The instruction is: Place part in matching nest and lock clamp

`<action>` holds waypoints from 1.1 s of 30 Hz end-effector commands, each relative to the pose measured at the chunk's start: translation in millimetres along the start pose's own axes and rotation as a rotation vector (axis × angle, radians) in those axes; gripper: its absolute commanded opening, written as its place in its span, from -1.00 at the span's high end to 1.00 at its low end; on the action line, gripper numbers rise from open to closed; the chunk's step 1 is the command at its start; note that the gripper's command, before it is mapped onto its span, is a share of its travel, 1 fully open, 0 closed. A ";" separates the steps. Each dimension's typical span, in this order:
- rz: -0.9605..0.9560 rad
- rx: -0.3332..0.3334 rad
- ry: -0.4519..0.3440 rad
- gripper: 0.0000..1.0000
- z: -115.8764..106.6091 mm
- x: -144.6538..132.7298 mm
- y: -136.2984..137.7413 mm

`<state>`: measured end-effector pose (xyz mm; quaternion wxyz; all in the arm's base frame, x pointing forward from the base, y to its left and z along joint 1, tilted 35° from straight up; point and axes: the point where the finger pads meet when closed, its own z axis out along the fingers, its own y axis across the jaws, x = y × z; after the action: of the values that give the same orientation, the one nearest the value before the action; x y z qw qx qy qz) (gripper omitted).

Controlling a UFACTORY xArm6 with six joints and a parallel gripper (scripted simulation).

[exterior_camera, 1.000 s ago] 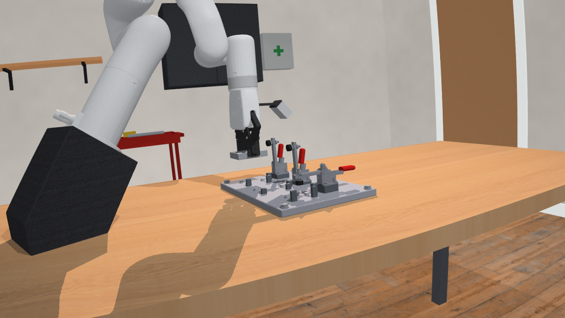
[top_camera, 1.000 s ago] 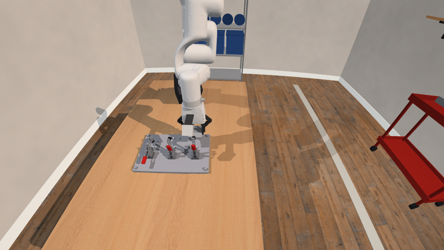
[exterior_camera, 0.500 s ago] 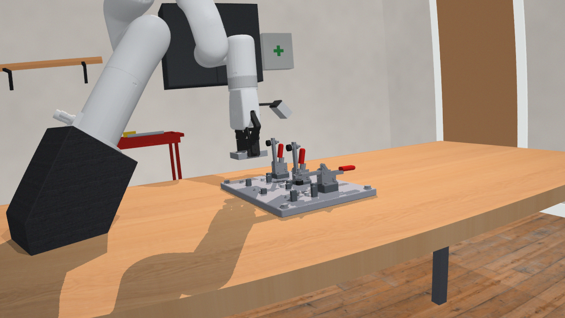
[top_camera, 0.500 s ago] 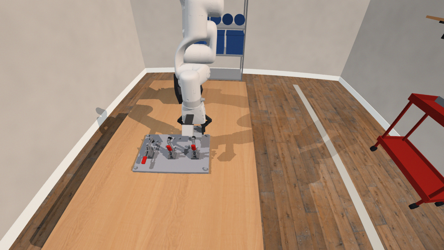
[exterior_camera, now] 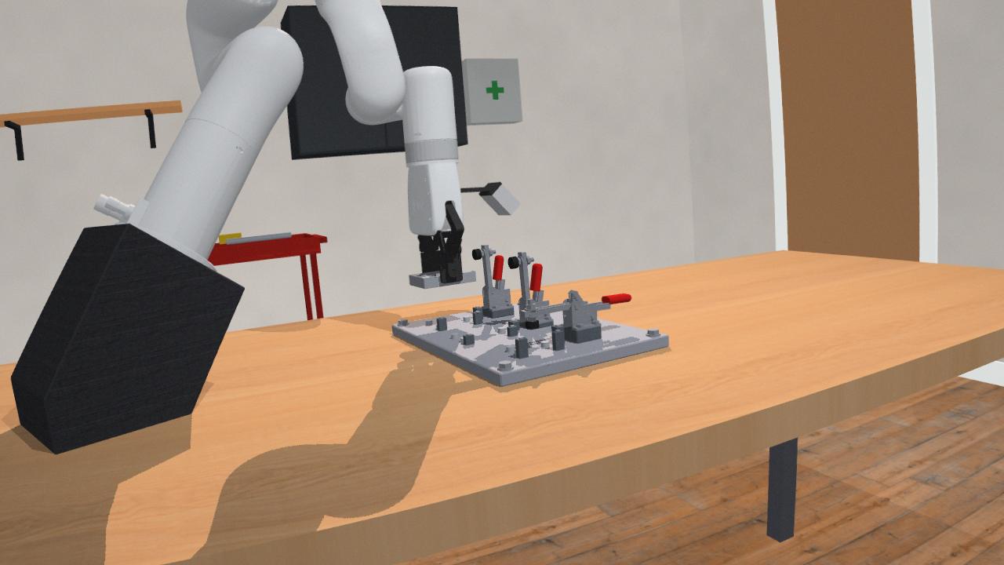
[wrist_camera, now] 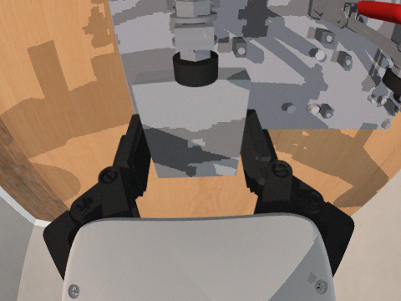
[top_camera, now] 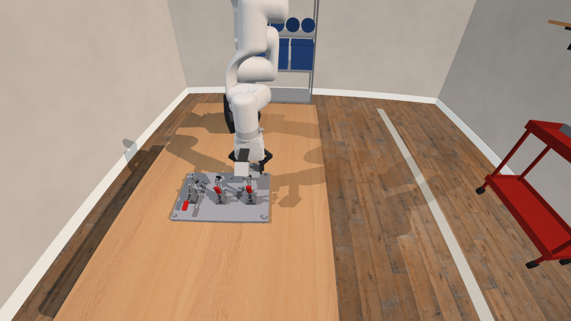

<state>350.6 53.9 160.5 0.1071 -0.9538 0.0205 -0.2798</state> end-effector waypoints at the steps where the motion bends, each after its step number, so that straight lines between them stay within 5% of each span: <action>1: 0.000 0.002 0.003 1.00 7.2 1.6 -0.5; 33: 0.000 0.002 0.003 1.00 44.5 3.4 -1.3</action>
<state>374.3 62.7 127.9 0.1001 -0.9561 0.0223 -0.2746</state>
